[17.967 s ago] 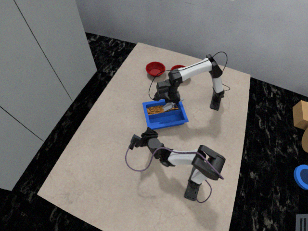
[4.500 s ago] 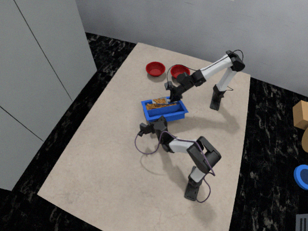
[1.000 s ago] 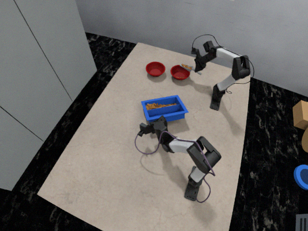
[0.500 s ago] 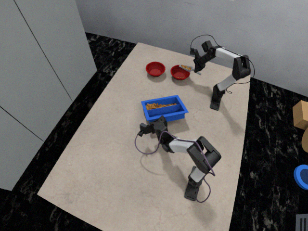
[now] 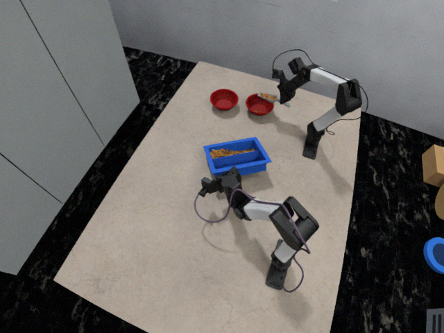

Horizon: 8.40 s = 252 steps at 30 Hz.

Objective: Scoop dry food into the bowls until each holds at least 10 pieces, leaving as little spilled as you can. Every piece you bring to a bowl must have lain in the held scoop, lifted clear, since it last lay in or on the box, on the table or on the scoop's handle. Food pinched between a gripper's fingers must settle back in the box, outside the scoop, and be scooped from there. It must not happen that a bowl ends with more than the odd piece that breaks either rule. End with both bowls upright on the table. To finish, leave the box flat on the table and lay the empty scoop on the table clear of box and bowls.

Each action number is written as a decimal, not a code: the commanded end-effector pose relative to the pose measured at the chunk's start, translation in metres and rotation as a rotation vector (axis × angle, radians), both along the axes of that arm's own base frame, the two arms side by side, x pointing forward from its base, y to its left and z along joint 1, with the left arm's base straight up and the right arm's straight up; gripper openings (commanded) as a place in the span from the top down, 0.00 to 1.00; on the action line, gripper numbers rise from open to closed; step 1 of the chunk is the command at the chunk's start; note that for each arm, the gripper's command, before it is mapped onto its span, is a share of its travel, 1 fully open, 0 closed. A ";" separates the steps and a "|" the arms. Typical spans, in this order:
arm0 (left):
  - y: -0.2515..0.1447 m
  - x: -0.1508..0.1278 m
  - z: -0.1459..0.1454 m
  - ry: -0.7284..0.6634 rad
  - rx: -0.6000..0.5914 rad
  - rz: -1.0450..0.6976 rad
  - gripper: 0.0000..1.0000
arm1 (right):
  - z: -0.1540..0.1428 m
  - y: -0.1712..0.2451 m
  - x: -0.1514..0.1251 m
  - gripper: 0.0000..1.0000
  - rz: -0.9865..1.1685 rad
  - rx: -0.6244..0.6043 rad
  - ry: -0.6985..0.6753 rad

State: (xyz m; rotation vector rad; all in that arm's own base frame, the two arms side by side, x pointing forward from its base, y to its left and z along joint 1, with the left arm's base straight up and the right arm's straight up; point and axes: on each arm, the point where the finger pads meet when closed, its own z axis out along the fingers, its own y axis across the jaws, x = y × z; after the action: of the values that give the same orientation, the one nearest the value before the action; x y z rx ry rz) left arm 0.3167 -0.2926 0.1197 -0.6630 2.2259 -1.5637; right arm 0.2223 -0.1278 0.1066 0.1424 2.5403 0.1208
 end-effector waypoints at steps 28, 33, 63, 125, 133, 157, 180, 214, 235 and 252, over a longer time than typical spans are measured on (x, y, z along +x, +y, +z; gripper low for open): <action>-0.007 0.008 0.046 -0.143 -0.052 -0.031 1.00 | 0.017 -0.003 0.008 1.00 -0.011 -0.102 0.087; -0.007 0.008 0.046 -0.143 -0.052 -0.031 1.00 | 0.020 -0.003 0.008 1.00 -0.012 -0.123 0.099; -0.007 0.008 0.046 -0.143 -0.052 -0.031 1.00 | 0.024 -0.009 0.011 1.00 0.061 -0.172 0.131; -0.007 0.008 0.046 -0.143 -0.052 -0.031 1.00 | 0.044 -0.034 0.026 1.00 0.363 -0.350 0.209; -0.007 0.008 0.046 -0.143 -0.052 -0.031 1.00 | 0.045 -0.038 0.027 1.00 0.407 -0.370 0.230; -0.007 0.008 0.046 -0.143 -0.052 -0.031 1.00 | 0.055 -0.048 0.029 1.00 0.499 -0.437 0.250; -0.007 0.008 0.046 -0.143 -0.052 -0.031 1.00 | 0.046 -0.044 0.024 1.00 0.507 -0.412 0.264; -0.007 0.008 0.046 -0.143 -0.052 -0.031 1.00 | 0.019 -0.009 0.006 1.00 0.061 -0.179 0.130; -0.007 0.008 0.046 -0.143 -0.052 -0.031 1.00 | 0.007 -0.006 0.002 1.00 -0.019 -0.053 0.001; -0.007 0.008 0.046 -0.143 -0.052 -0.031 1.00 | 0.006 -0.009 0.008 1.00 0.003 0.030 -0.120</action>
State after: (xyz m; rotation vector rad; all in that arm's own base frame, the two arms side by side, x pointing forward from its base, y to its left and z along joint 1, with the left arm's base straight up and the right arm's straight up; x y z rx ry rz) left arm 0.3167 -0.2926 0.1197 -0.6630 2.2259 -1.5637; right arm 0.2167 -0.1355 0.1009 0.2082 2.4732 0.1766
